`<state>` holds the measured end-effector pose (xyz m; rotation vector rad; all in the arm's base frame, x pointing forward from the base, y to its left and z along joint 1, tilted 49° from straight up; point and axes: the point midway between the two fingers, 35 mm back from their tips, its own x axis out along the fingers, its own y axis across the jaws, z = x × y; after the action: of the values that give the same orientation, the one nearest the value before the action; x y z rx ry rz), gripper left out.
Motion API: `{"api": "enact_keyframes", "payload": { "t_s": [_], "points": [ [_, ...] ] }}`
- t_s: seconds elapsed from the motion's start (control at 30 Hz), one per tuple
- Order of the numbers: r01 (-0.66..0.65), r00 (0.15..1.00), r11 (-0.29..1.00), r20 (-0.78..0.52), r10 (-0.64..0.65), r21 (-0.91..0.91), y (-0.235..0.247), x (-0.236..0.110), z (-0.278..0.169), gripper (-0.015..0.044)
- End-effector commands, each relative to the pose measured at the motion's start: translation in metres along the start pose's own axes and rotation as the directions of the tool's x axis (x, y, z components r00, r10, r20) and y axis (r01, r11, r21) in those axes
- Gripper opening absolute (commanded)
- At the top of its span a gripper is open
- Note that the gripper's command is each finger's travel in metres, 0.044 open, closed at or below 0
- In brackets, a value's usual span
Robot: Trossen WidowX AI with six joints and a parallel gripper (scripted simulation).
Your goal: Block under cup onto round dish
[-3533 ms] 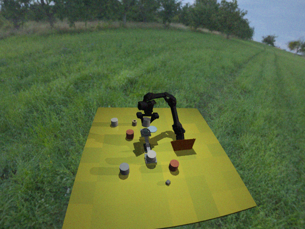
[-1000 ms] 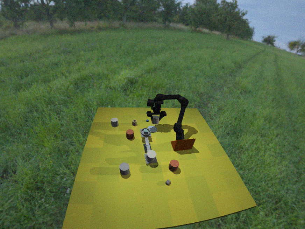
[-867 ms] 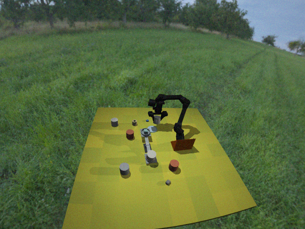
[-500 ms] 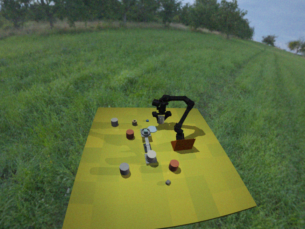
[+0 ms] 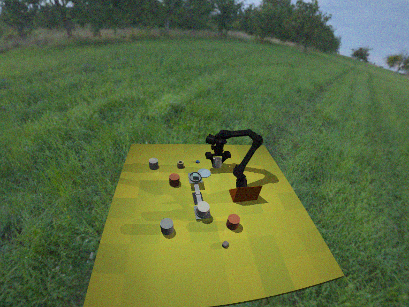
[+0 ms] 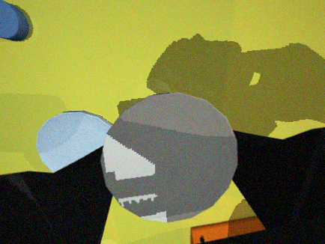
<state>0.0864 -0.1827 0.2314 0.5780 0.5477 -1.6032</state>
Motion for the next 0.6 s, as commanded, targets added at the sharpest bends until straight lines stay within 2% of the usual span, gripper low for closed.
{"api": "enact_keyframes", "payload": {
  "t_s": [0.0, 0.57],
  "points": [
    [-0.003, 1.0, 1.0, 0.002, 0.003, 0.001, -0.001, 0.008, 0.0, 0.0],
    [-0.004, 1.0, 1.0, 0.009, 0.004, 0.0, -0.001, 0.033, 0.001, 0.0]
  ]
}}
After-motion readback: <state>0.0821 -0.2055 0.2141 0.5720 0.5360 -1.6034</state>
